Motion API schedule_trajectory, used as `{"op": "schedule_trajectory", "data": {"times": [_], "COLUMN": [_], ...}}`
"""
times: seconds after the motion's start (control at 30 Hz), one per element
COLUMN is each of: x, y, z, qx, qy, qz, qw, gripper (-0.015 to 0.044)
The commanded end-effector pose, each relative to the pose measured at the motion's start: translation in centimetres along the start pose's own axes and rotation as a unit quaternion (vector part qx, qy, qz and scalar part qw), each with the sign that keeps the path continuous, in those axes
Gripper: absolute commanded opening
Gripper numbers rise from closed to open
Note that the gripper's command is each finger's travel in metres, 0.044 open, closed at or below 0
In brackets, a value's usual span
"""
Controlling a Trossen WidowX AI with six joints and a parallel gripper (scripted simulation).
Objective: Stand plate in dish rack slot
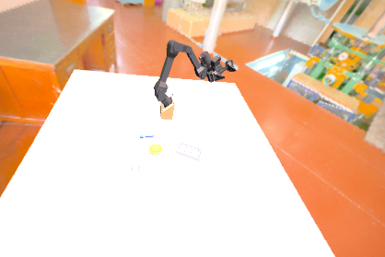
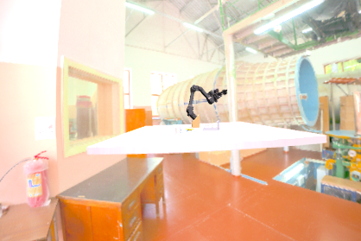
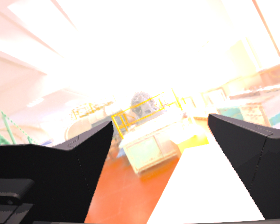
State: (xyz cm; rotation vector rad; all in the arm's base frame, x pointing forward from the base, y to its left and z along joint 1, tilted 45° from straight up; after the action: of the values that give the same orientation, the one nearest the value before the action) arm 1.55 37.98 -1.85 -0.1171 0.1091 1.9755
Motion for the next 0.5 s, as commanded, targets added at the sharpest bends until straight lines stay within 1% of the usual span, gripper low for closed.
{"op": "schedule_trajectory", "data": {"times": [0.0,0.13,0.3,0.47], "x": [0.0,-0.7,-1.0,-2.0], "y": [-0.1,-2.4,-5.2,-8.9], "z": [0.0,0.6,0.9,1.2], "qx": [0.000,0.009,0.027,0.057], "qy": [-0.001,-0.008,0.017,0.046], "qz": [-0.001,-0.012,-0.033,-0.061], "qw": [1.000,1.000,0.999,0.995], "gripper": [0.0400,0.0400,0.0400,0.0400]}}
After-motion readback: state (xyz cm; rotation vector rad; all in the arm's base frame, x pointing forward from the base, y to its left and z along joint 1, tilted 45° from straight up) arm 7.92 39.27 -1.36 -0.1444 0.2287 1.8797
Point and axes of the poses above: the point midway between the two fingers, 35 mm back from their tips, its own y axis back along the fingers, its own x axis across the jaws, z = x × y, the point moved 5 cm from there along y, back along the fingers, and after that the axes turned 10 degrees about -y, right-handed, at the moved point
